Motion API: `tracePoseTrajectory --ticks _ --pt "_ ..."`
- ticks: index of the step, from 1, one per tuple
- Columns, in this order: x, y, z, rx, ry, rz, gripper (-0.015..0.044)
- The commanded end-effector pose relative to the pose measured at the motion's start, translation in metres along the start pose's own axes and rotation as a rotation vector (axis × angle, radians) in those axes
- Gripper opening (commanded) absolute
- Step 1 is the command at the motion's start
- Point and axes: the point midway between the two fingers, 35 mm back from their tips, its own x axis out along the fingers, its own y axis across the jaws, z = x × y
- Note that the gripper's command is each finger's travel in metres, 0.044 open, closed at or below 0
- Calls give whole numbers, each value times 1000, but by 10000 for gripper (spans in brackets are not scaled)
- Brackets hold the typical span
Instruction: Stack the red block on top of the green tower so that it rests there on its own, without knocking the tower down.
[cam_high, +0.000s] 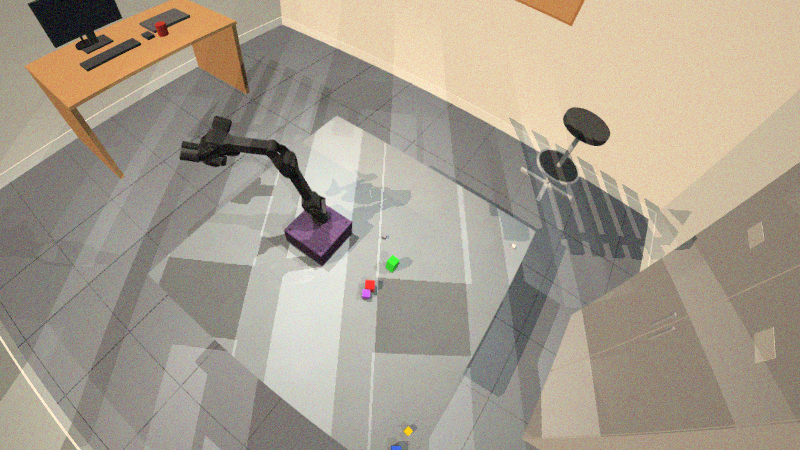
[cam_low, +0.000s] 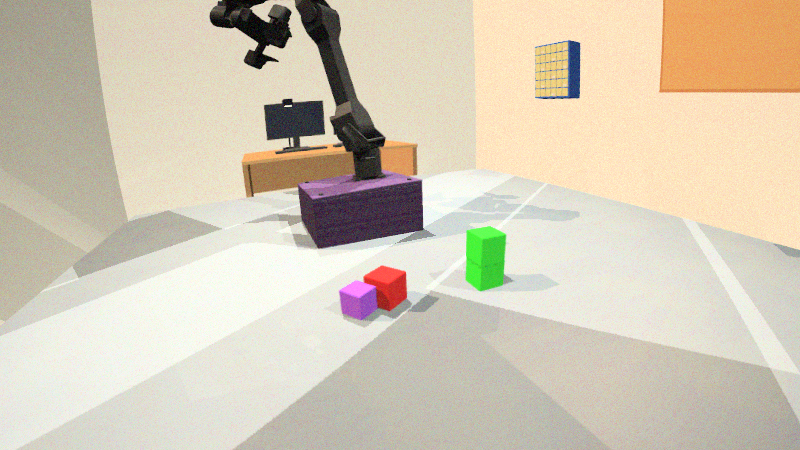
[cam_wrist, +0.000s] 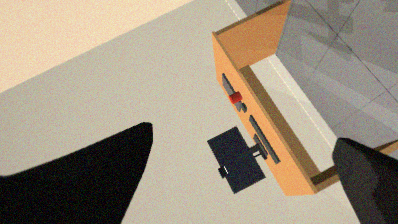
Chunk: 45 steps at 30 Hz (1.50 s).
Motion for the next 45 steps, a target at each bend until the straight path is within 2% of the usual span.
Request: tracePoseTrajectory --ticks 1,2,9,22,35,45 --pt "0 0 0 4 1 -2 426" --pt "-1 -1 0 16 4 -7 440" --pt "-21 -24 -5 151 45 -93 440" --pt "-127 -128 0 497 101 -477 440" --pt "-235 -191 47 681 3 -818 440" --pt "-322 -230 116 796 -204 -1046 440"
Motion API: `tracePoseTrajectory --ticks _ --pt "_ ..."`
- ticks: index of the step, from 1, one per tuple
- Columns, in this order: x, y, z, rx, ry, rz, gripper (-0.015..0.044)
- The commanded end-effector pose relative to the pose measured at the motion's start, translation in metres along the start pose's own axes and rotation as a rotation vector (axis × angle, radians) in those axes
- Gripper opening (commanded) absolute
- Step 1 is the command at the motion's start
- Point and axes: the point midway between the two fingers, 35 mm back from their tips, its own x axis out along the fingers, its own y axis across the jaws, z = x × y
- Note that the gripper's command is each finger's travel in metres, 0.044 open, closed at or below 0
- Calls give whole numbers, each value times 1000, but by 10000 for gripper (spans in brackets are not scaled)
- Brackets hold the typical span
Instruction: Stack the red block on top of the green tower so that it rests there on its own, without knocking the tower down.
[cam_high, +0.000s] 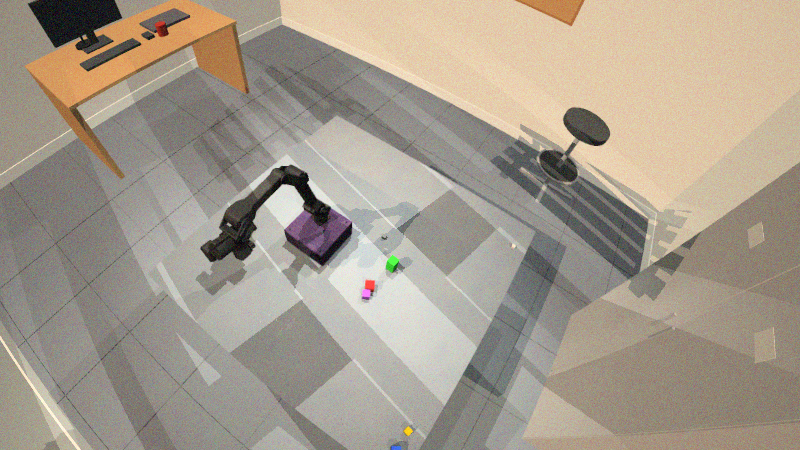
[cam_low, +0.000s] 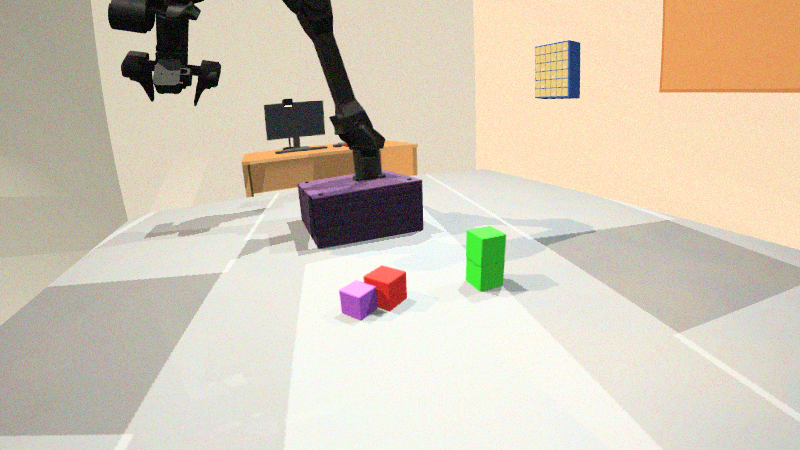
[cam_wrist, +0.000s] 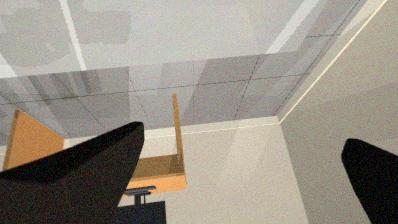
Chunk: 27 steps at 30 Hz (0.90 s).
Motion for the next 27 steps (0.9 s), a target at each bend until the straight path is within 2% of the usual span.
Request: tracePoseTrajectory --ticks 1,14,27 --pt "-12 -4 42 76 -79 -32 440" --pt "-73 14 188 370 -369 -31 440" --pt "-138 91 308 610 -577 153 440"
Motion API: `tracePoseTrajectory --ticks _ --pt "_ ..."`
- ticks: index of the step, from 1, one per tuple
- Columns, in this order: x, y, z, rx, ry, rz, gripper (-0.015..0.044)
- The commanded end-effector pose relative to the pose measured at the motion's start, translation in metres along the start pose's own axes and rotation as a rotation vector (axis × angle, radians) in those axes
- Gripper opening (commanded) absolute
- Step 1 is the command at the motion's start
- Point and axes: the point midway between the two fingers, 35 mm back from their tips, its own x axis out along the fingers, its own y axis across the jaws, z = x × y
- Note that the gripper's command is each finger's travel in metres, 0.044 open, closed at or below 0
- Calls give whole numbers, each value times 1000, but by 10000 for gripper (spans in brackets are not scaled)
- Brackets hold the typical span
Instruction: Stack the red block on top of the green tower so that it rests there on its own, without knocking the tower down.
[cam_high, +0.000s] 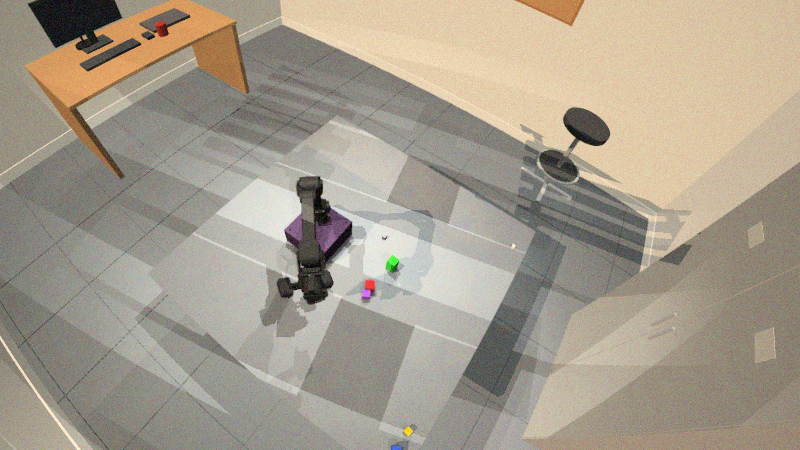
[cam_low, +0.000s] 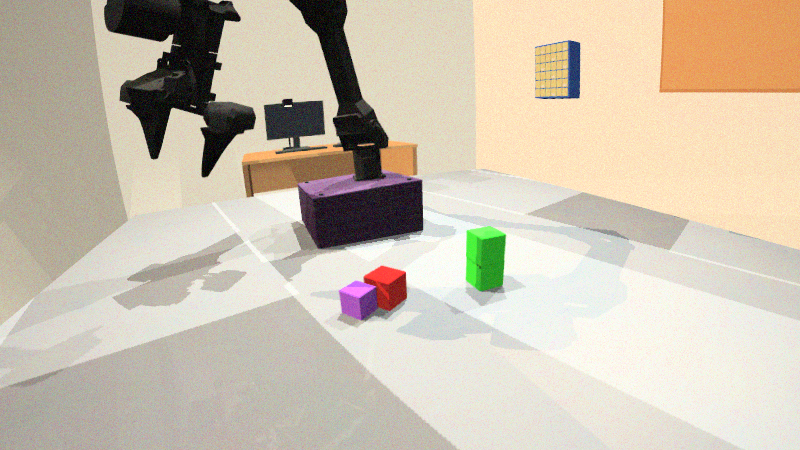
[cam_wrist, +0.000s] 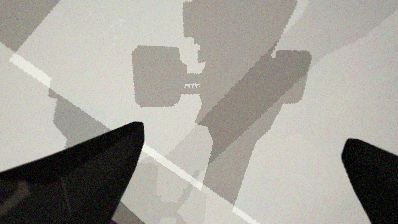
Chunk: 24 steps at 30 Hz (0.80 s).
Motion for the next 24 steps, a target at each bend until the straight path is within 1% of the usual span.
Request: tracePoseTrajectory --ticks 1,11,21,24 --pt "0 41 12 68 -21 58 440" --pt "-10 156 24 258 -27 212 440" --pt "-21 265 5 441 62 339 440" --pt "-23 279 0 466 80 352 440"
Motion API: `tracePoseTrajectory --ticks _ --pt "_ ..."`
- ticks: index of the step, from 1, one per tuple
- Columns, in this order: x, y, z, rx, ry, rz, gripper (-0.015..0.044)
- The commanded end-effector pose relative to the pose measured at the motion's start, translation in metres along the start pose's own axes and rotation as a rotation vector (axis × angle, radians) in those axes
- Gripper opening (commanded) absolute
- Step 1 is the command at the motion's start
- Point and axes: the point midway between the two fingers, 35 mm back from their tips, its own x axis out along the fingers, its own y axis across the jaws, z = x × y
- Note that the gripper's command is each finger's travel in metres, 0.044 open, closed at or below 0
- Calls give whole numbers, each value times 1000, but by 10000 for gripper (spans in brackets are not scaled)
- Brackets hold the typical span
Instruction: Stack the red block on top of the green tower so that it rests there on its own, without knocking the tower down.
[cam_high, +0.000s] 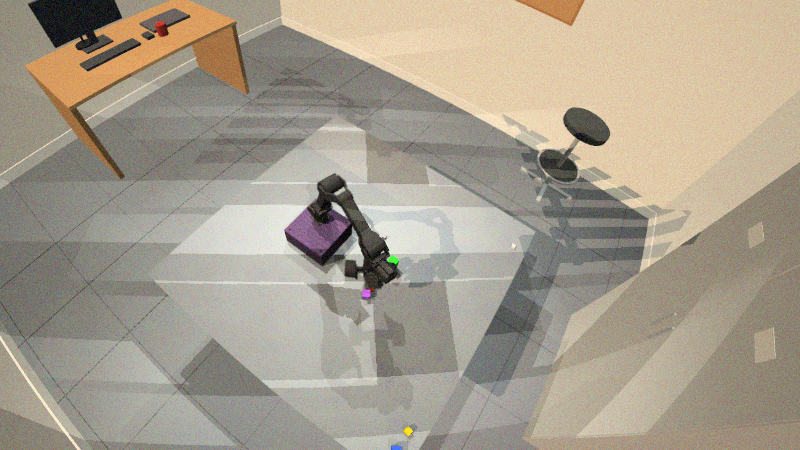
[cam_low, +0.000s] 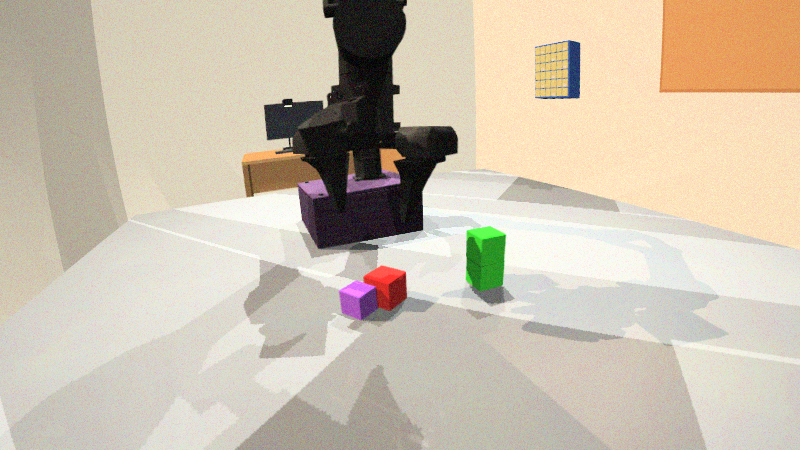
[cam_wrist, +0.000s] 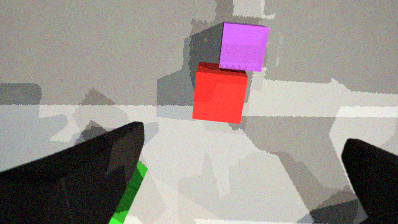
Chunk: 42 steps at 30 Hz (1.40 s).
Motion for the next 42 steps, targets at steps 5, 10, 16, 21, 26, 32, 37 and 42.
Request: tracePoseTrajectory --ticks 5,10,16,21,26,32,37,42 --pt "3 9 -10 38 22 9 440" --pt "28 10 -10 38 22 9 440" --pt "57 9 -9 38 22 9 440" --pt "59 10 -9 38 22 9 440" --pt "67 10 -9 38 22 9 440" --pt "77 10 -9 38 22 9 440" --pt "85 10 -9 38 22 9 440" --pt "93 10 -9 38 22 9 440"
